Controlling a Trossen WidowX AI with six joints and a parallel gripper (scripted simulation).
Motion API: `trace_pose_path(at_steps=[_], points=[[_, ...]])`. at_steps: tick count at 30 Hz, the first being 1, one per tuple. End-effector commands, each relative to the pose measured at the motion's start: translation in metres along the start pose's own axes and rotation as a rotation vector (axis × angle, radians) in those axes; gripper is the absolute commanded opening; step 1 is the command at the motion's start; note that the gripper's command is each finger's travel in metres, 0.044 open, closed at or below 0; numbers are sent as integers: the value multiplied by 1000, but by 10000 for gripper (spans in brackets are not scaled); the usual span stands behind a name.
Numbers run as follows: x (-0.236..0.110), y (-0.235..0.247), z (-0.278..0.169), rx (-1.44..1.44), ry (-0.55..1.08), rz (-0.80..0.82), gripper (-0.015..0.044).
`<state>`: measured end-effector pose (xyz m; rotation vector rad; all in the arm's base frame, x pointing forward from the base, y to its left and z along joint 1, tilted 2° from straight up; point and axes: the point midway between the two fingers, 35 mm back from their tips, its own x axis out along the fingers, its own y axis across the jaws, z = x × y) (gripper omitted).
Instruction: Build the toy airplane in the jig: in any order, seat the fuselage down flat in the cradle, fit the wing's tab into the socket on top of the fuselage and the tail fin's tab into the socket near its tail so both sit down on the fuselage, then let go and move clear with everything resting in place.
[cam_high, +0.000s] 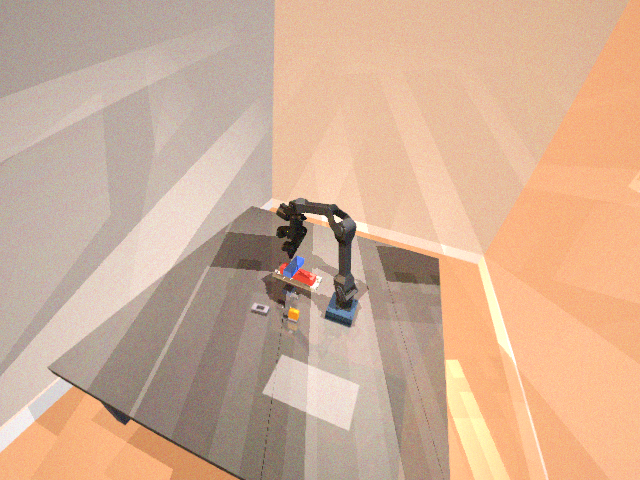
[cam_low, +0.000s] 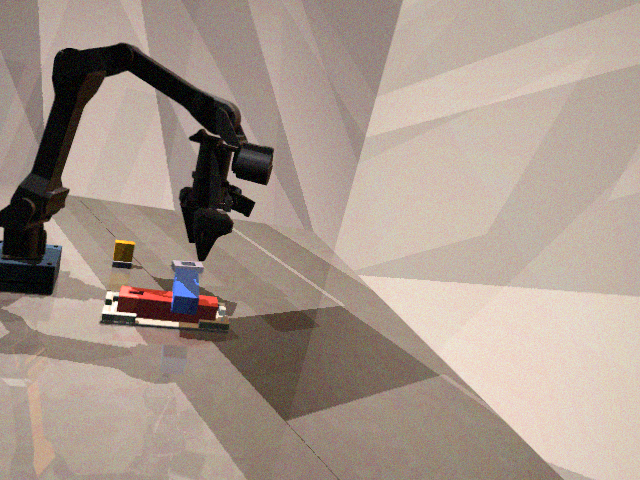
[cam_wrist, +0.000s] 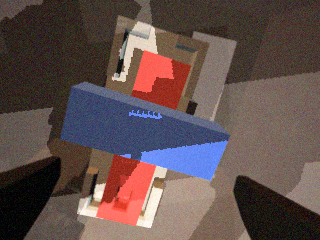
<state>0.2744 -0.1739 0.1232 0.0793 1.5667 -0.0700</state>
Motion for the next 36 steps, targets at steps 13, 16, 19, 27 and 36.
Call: trace_pose_path(at_steps=[13,16,19,27,36], points=[[-5,117,-4,54,-1,6,440],[-7,157,-18,45,-15,-3,440],[-7,193,-37,40,-27,-5,440],[-1,256,-96,53,8,18,440],[8,257,-95,53,8,18,440]])
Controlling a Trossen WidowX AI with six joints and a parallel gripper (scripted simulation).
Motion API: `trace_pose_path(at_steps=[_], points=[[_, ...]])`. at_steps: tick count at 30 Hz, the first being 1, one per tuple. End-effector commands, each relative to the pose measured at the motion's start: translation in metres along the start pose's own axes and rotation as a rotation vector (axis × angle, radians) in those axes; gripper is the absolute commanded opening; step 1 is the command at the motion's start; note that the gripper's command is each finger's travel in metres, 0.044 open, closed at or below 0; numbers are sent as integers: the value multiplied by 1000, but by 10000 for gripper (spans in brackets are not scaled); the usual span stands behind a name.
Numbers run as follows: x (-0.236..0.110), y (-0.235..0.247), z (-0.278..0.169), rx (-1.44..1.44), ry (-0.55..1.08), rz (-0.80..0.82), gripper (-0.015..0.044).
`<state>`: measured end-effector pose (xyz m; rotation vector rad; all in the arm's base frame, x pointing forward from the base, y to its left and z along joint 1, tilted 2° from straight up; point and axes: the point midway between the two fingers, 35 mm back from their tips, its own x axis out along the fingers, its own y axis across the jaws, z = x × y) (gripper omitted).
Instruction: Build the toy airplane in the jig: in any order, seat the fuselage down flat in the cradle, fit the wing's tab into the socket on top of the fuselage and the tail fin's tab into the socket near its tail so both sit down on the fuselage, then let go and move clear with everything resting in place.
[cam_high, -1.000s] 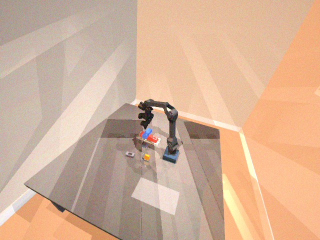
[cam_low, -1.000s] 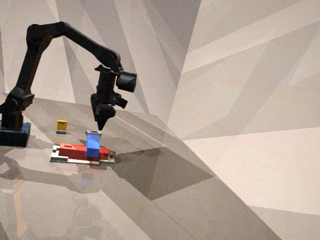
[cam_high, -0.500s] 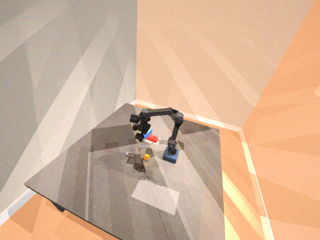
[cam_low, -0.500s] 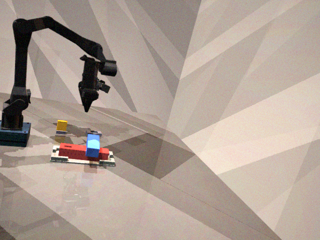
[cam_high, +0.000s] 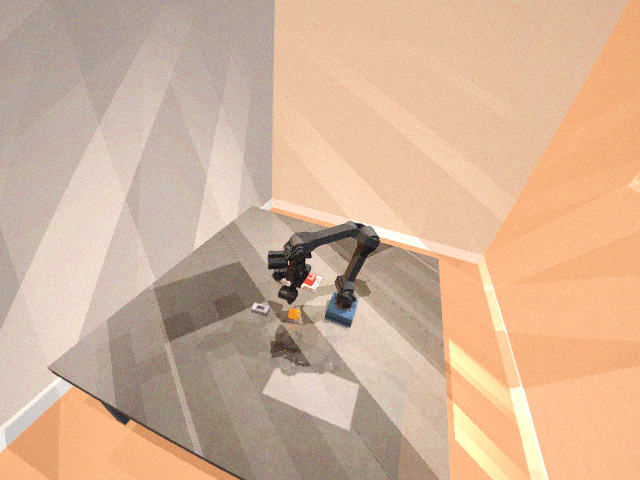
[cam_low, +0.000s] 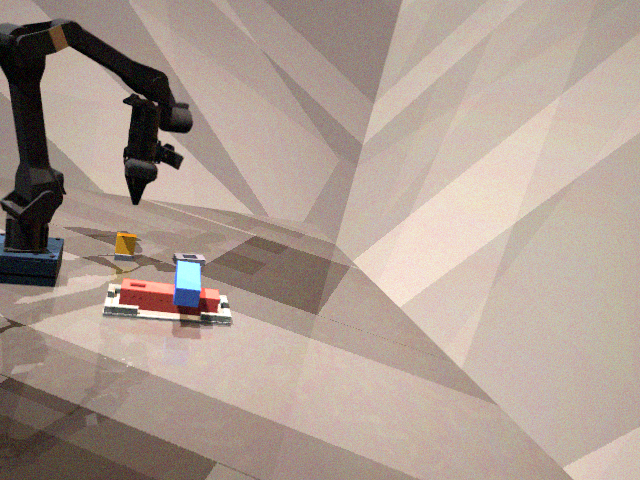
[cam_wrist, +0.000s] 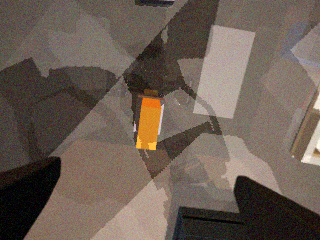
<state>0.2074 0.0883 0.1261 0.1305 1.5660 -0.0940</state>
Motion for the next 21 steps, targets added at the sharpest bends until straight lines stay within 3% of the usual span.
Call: trace_pose_path(at_steps=[1,4,21], points=[[22,2,-3,6,6,1,440],[55,1,-4,6,6,1,440],[76,2,-5,6,6,1,440]])
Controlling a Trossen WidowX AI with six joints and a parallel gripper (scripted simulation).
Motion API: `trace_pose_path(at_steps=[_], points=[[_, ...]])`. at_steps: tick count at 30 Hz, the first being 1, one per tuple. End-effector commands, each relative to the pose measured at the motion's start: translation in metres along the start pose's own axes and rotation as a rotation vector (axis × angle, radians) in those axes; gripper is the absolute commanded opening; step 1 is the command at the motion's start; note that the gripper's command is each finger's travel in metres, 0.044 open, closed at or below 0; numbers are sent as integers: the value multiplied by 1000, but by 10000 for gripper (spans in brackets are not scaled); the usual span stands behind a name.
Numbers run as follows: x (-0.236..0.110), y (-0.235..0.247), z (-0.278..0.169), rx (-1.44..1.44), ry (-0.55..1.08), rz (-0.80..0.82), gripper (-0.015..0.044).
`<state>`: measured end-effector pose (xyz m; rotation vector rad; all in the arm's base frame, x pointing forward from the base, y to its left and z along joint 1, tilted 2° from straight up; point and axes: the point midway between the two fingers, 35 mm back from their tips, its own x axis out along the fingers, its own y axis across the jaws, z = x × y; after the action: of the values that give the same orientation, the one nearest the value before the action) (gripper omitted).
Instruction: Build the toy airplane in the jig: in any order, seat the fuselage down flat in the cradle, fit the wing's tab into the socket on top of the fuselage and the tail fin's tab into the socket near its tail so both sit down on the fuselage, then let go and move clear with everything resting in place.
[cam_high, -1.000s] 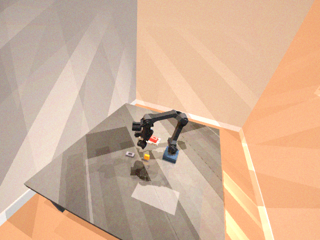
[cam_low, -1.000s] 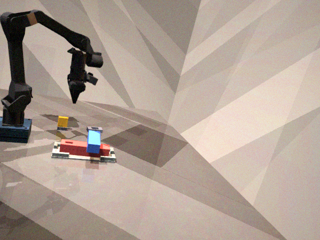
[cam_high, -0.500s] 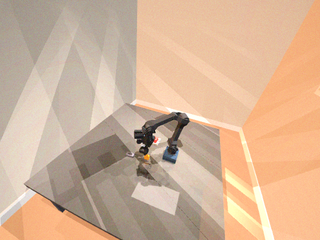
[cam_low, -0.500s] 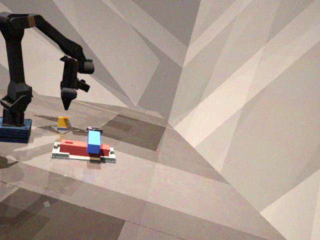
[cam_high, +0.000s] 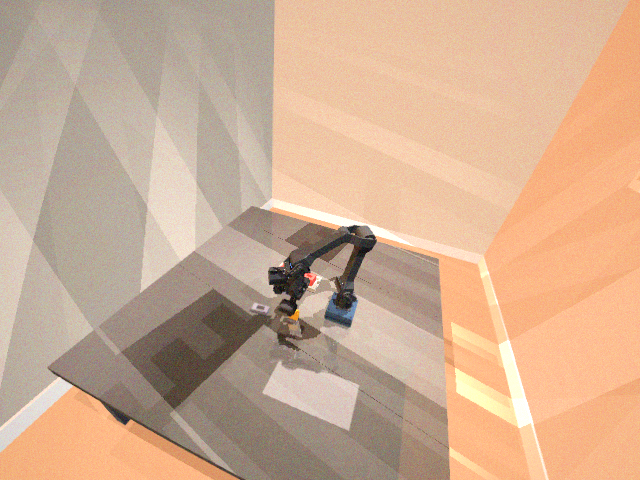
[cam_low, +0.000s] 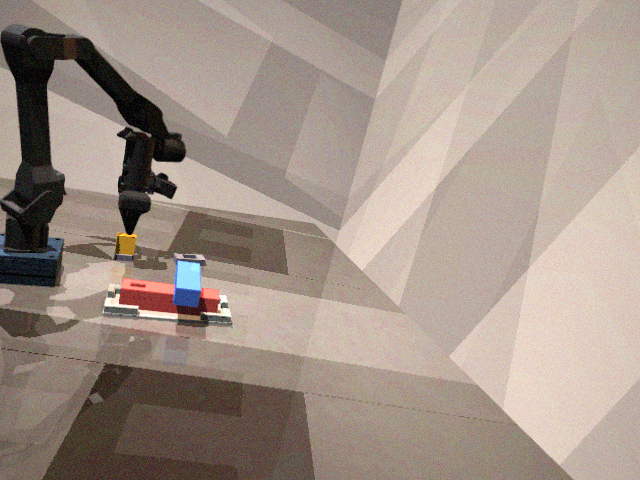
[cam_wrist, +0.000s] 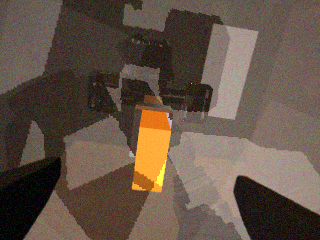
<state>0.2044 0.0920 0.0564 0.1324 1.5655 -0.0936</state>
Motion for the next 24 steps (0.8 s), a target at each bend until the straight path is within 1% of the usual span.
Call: trace_pose_path(at_steps=[1,24], points=[[8,0,-1,5,7,0,440],[45,0,-1,5,7,0,440]])
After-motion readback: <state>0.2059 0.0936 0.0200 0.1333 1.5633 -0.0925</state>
